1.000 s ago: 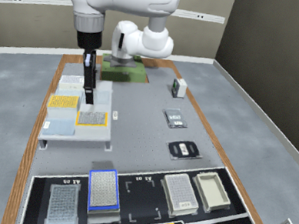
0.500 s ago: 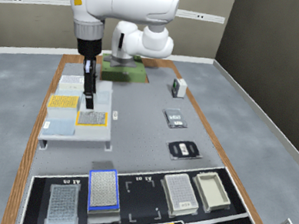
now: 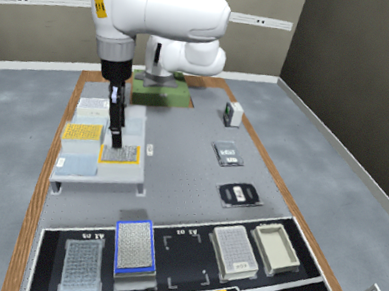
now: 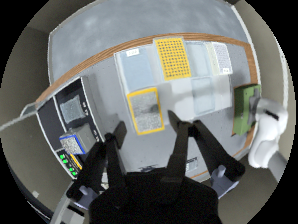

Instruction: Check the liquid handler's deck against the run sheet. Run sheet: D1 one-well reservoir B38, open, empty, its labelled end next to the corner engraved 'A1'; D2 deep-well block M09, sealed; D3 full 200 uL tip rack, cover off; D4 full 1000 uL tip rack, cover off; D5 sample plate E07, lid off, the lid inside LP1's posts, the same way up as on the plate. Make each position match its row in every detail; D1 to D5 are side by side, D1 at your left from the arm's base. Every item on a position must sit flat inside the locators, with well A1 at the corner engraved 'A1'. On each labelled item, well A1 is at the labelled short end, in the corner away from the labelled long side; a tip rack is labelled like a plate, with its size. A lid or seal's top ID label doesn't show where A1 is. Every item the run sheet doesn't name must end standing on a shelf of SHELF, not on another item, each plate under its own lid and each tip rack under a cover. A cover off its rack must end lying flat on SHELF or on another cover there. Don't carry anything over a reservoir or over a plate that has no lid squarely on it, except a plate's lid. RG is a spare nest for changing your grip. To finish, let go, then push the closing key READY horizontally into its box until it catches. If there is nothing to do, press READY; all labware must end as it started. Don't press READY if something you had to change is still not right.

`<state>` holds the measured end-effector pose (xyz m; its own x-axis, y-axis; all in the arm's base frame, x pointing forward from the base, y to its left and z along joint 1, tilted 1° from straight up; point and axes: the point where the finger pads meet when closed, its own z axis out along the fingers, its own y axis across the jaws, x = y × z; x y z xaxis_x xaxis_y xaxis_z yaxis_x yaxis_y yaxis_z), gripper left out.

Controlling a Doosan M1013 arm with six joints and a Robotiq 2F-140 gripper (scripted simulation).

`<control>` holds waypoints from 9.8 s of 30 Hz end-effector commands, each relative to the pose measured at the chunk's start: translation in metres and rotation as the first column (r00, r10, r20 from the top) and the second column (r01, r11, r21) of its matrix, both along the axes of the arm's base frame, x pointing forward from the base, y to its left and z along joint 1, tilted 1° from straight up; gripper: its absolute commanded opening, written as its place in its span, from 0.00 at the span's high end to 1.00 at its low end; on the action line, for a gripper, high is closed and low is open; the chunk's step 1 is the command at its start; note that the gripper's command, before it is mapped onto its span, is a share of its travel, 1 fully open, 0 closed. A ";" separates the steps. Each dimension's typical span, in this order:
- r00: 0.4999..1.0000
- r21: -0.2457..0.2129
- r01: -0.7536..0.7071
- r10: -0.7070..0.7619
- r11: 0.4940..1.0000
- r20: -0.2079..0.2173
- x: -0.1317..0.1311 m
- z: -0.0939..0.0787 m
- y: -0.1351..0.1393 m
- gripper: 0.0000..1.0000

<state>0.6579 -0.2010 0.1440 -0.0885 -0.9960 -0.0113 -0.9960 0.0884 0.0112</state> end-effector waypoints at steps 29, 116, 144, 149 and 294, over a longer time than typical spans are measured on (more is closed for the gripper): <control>1.000 -0.001 -0.002 0.002 1.000 0.000 -0.002 -0.051 -0.001 0.34; 1.000 -0.001 0.001 -0.001 1.000 0.003 -0.001 -0.120 0.004 0.90; 1.000 -0.001 0.001 -0.001 1.000 0.003 -0.001 -0.120 0.004 0.90; 1.000 -0.001 0.001 -0.001 1.000 0.002 -0.002 -0.117 0.004 0.90; 1.000 -0.003 0.002 -0.002 1.000 0.002 0.001 0.087 0.000 0.90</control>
